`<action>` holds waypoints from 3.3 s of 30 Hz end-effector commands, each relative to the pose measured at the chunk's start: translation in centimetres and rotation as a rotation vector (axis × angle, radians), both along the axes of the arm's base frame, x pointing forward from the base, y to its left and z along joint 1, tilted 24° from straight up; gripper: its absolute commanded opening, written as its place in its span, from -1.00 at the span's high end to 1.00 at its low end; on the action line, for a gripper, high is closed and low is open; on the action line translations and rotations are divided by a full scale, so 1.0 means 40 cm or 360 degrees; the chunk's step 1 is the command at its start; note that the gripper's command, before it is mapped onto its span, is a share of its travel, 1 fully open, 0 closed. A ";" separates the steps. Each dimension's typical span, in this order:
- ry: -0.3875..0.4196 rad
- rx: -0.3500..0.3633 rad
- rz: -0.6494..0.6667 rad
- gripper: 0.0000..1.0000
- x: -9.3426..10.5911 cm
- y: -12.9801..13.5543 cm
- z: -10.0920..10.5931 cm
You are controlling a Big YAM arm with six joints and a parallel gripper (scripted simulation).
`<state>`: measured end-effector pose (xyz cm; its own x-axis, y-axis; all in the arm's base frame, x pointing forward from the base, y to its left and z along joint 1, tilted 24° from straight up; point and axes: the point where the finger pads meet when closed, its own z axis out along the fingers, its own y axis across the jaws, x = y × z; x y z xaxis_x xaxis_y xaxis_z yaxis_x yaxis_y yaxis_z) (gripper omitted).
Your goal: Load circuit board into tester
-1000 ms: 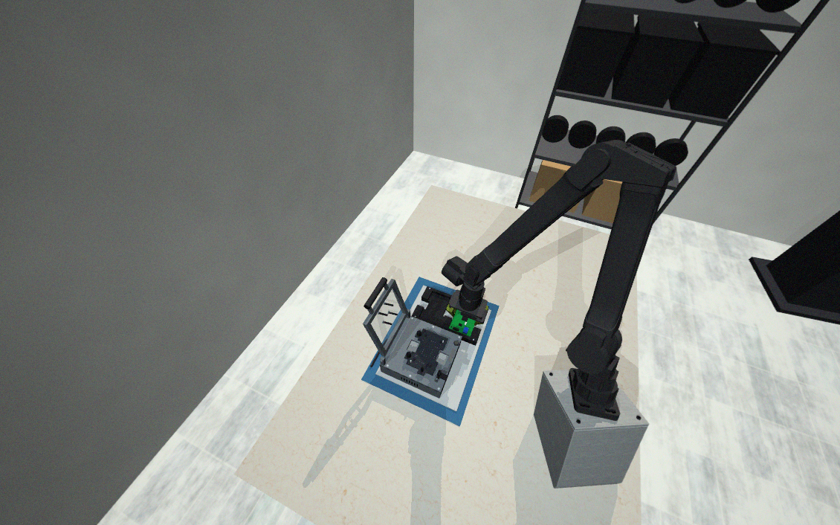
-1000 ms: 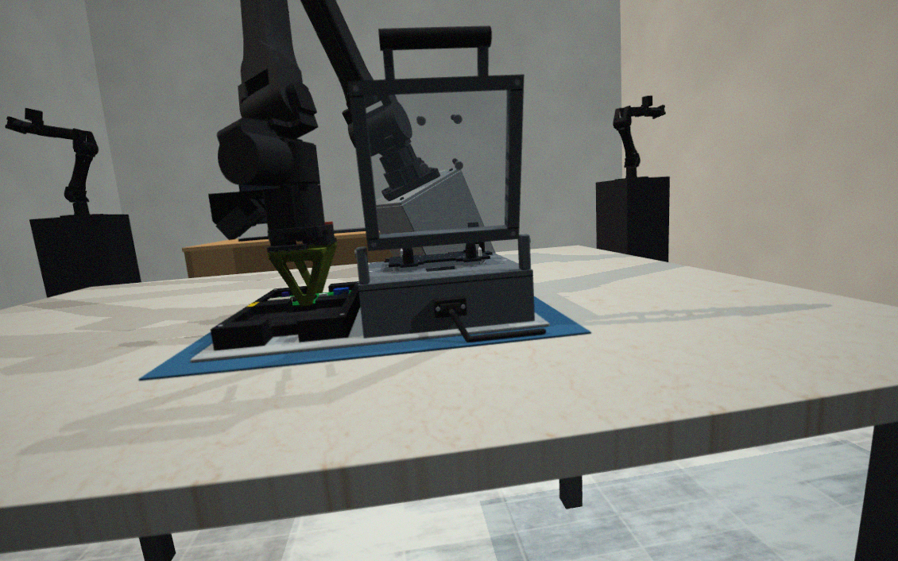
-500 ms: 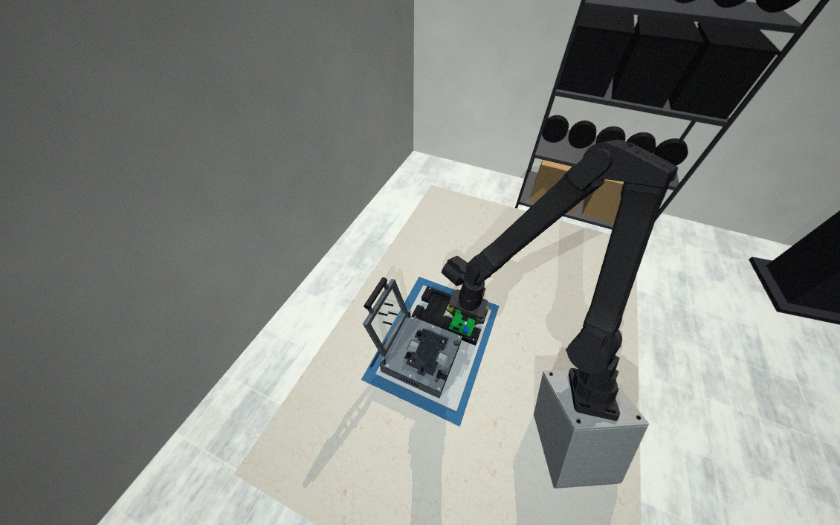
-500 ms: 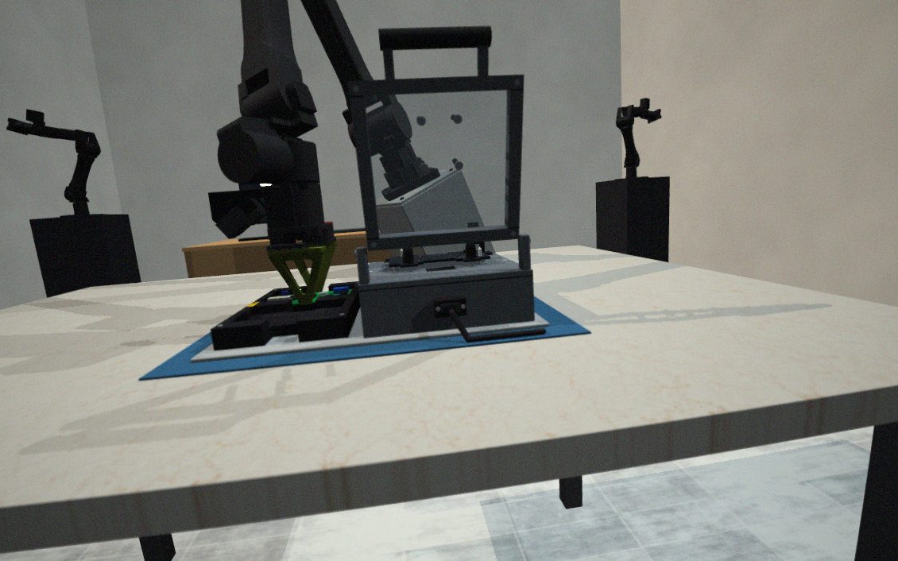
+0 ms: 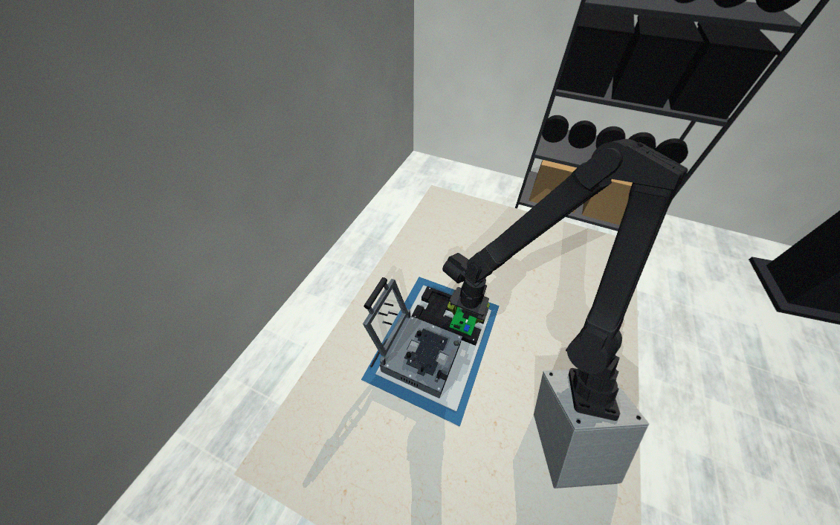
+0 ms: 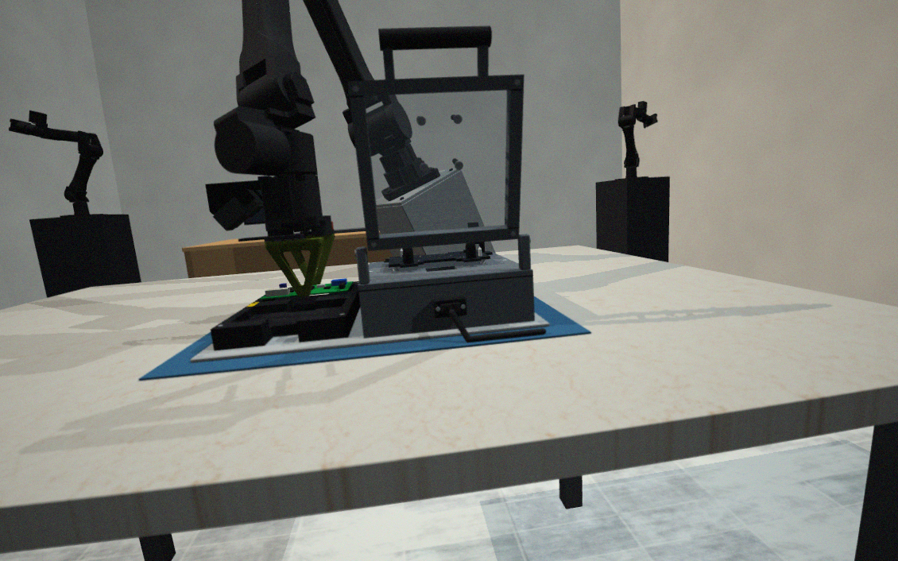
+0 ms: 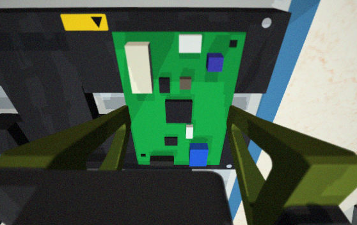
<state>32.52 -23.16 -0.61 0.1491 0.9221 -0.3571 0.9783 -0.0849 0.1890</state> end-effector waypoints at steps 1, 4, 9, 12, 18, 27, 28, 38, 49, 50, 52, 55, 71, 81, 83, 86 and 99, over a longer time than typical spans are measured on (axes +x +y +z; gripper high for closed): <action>-0.0027 -0.0025 -0.0001 -0.45 0.013 0.003 0.033; -0.0029 -0.0025 0.0000 -0.45 0.014 0.008 0.040; -0.0014 -0.0015 0.0002 -0.45 0.011 0.015 0.038; -0.0019 -0.0017 0.0002 -0.45 0.012 0.017 0.046; -0.0028 -0.0022 0.0002 -0.45 0.014 0.019 0.057; -0.0010 -0.0012 0.0002 -0.45 0.012 0.022 0.051; -0.0009 -0.0011 0.0002 -0.45 0.012 0.022 0.050; -0.0009 -0.0011 0.0002 -0.45 0.013 0.022 0.051; -0.0039 -0.0027 0.0002 -0.45 0.018 0.027 0.092; -0.0042 -0.0029 0.0002 -0.45 0.019 0.028 0.099; -0.0049 -0.0032 0.0002 -0.45 0.021 0.030 0.113; -0.0057 -0.0036 0.0002 -0.45 0.022 0.036 0.136; -0.0051 -0.0030 0.0002 -0.45 0.005 0.073 0.218; -0.0055 -0.0031 0.0002 -0.45 0.008 0.079 0.242; -0.0055 -0.0031 0.0002 -0.45 0.008 0.079 0.242; -0.0023 -0.0017 0.0002 -0.45 -0.006 0.086 0.222; 0.0020 0.0003 0.0002 -0.45 -0.027 0.095 0.194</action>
<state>30.25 -19.13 5.63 0.1235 0.9302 -0.3456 0.9870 -0.0792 0.1398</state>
